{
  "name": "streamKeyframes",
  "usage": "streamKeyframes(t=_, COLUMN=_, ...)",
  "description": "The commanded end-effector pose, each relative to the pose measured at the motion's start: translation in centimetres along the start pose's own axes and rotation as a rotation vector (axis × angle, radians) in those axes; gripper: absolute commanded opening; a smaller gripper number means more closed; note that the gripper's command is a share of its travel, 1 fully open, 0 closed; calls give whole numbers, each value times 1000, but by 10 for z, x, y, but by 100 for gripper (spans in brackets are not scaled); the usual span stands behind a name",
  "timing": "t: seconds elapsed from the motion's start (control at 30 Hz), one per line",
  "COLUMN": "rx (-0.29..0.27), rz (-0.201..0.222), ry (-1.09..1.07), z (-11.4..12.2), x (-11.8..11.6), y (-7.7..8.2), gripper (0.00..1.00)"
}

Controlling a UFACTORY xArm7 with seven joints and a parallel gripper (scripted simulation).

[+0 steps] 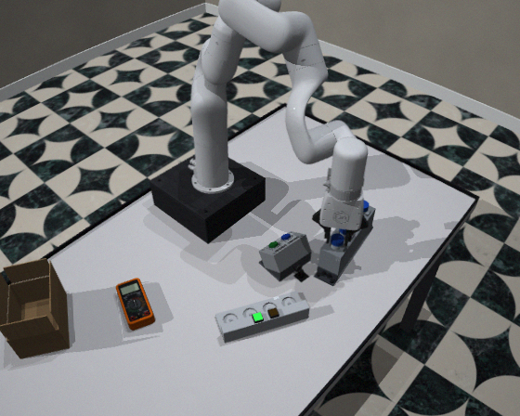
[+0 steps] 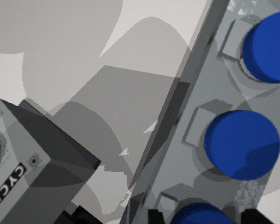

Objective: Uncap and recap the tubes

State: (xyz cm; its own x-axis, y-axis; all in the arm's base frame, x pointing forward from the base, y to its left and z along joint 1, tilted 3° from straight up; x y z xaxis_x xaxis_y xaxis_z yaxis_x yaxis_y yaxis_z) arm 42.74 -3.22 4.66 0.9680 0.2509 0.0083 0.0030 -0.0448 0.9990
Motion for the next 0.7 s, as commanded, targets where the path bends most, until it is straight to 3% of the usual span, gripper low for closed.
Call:
streamKeyframes(t=0.0, rx=-1, rz=4, ry=-2, z=1, x=2, y=0, gripper=46)
streamKeyframes(t=0.17, rx=-1, rz=4, ry=-2, z=1, x=2, y=-1, gripper=46)
streamKeyframes(t=0.2, rx=-1, rz=4, ry=-2, z=1, x=2, y=-1, gripper=0)
streamKeyframes(t=0.67, rx=-1, rz=4, ry=-2, z=1, x=2, y=-1, gripper=0)
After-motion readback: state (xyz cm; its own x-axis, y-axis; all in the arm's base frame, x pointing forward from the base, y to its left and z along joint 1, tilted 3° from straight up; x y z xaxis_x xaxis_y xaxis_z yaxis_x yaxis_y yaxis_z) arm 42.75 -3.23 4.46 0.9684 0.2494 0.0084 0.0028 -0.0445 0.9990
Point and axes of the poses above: the point where the finger pads meet when closed, its own y axis back along the fingers, its own x axis across the jaws, z = x × y, the point moved 1 cm from there along y, back along the fingers, and after that the axes turned 8 degrees about -y, right-handed, at the moved point
